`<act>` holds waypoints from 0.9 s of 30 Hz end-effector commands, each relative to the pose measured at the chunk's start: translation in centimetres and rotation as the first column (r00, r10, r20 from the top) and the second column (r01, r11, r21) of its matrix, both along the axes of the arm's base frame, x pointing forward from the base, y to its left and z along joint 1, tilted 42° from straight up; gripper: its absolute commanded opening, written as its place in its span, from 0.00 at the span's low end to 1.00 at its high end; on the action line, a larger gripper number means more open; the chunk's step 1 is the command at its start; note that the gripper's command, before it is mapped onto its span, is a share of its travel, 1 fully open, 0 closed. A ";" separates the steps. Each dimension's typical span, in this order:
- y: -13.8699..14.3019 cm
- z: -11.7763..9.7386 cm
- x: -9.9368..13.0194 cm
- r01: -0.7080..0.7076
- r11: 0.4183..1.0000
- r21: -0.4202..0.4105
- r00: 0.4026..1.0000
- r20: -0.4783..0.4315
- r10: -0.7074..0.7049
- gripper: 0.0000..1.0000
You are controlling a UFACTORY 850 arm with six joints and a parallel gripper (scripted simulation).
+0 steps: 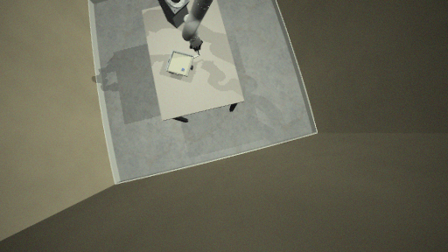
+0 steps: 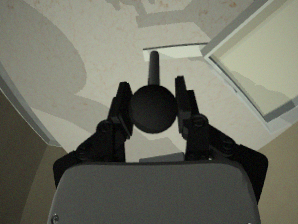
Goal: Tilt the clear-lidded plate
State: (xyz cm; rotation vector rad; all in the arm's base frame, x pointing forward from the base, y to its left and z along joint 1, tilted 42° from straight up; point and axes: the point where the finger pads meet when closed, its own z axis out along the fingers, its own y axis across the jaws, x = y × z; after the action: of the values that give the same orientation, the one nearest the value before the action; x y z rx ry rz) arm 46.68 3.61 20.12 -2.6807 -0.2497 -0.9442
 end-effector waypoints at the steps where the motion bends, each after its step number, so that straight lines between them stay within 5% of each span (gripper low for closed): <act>1: 0.0 0.0 0.0 0.000 1.000 0.000 1.000 0.002 0.000 0.00; 27: 0.0 0.1 0.1 0.000 1.000 0.000 1.000 0.002 0.000 0.00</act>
State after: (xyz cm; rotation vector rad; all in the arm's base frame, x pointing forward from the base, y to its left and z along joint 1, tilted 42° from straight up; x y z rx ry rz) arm 46.54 3.60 19.98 -2.6809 -0.2497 -0.9437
